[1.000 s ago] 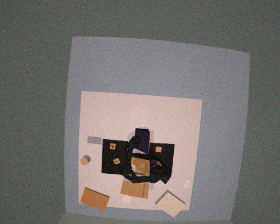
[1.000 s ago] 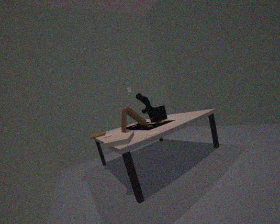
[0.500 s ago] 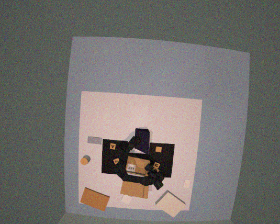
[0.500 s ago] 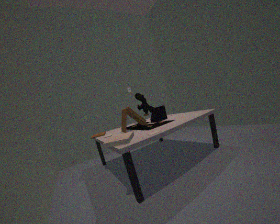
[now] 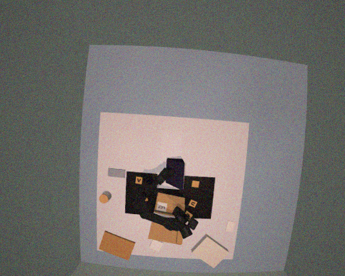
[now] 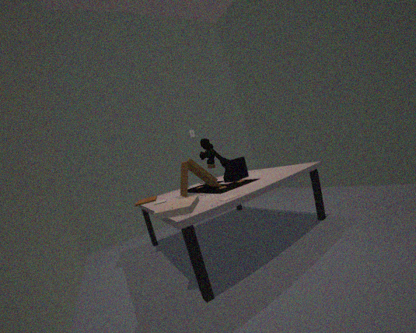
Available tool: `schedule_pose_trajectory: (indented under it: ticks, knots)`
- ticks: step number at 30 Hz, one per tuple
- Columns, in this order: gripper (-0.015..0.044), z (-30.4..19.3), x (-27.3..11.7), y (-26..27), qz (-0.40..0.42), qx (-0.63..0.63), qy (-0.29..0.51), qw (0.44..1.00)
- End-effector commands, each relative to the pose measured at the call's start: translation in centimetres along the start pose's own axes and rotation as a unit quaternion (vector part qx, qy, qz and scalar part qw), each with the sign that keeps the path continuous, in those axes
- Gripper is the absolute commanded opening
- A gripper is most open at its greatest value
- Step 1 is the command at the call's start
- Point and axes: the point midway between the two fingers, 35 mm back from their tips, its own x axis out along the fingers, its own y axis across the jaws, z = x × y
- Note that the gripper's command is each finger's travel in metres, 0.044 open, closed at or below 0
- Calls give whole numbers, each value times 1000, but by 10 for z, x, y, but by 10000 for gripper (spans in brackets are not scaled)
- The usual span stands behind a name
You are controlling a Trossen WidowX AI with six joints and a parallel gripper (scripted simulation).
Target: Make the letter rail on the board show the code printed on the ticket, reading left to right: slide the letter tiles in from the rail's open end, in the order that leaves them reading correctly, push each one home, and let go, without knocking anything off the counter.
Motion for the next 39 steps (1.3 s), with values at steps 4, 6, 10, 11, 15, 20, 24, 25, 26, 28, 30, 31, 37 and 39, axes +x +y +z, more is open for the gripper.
schedule_pose_trajectory:
  ticks: [4,6,10,11,15,20,24,25,26,28,30,31,37,39]
  knots:
    - [0,26,-17,-14,21,-30,-31,999]
    - [0,33,-22,-19,26,-40,-40,998]
    - [0,47,-31,-30,34,-58,-59,996]
    - [0,50,-34,-32,35,-62,-64,995]
    - [0,63,-43,-44,40,-80,-84,992]
    - [0,77,-54,-60,41,-101,-110,988]
    - [0,89,-62,-76,37,-115,-130,984]
    - [0,91,-64,-80,36,-118,-135,983]
    - [0,94,-66,-84,34,-122,-141,982]
    - [0,99,-70,-92,31,-128,-151,980]
    - [0,104,-74,-101,26,-135,-160,977]
    - [0,106,-76,-105,24,-138,-165,976]
    - [0,118,-88,-131,6,-157,-194,968]
    - [0,121,-92,-140,-1,-163,-203,966]
